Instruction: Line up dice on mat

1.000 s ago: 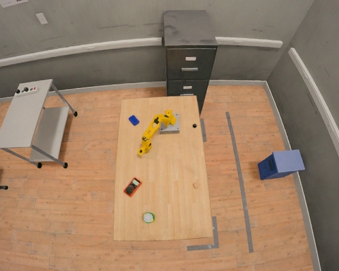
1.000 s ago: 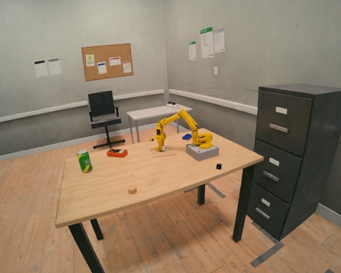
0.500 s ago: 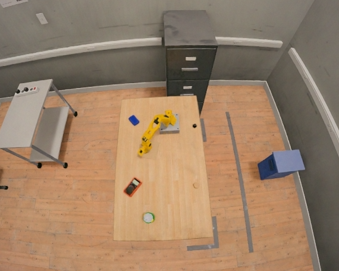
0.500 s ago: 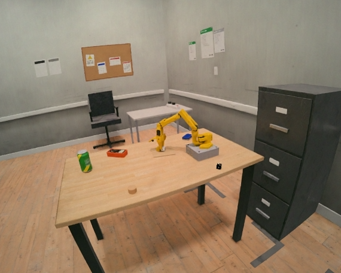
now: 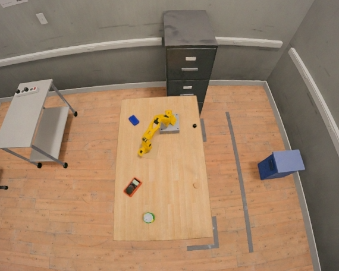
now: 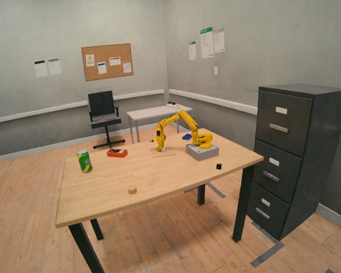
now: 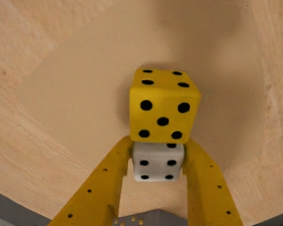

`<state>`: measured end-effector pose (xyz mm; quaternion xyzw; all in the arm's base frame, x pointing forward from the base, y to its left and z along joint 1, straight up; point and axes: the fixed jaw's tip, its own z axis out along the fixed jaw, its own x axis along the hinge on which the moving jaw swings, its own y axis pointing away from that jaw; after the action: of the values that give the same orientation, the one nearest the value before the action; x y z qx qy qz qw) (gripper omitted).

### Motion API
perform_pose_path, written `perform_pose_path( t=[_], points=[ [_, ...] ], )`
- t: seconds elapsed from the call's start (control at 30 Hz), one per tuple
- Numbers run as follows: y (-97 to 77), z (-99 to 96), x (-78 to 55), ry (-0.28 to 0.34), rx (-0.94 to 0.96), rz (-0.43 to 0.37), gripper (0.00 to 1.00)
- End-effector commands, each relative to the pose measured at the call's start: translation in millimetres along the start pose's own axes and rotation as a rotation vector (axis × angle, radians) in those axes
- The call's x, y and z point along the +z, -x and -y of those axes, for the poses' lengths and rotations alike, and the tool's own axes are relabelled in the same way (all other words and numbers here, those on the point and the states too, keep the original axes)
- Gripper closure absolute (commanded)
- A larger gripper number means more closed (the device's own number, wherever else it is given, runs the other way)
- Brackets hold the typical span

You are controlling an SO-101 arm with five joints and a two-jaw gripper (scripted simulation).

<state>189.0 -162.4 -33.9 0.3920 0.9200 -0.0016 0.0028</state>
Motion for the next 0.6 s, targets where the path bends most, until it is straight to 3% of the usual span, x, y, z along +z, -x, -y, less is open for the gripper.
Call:
perform_pose_path(
  t=[0.0, 0.4, 0.57],
  points=[
    [-5.2, 2.3, 5.9, 0.0, -0.001, -0.026, 1.0],
    [-5.2, 2.3, 6.3, 0.0, -0.001, -0.026, 1.0],
    [-5.2, 2.3, 6.3, 0.0, -0.001, -0.026, 0.94]
  ],
)
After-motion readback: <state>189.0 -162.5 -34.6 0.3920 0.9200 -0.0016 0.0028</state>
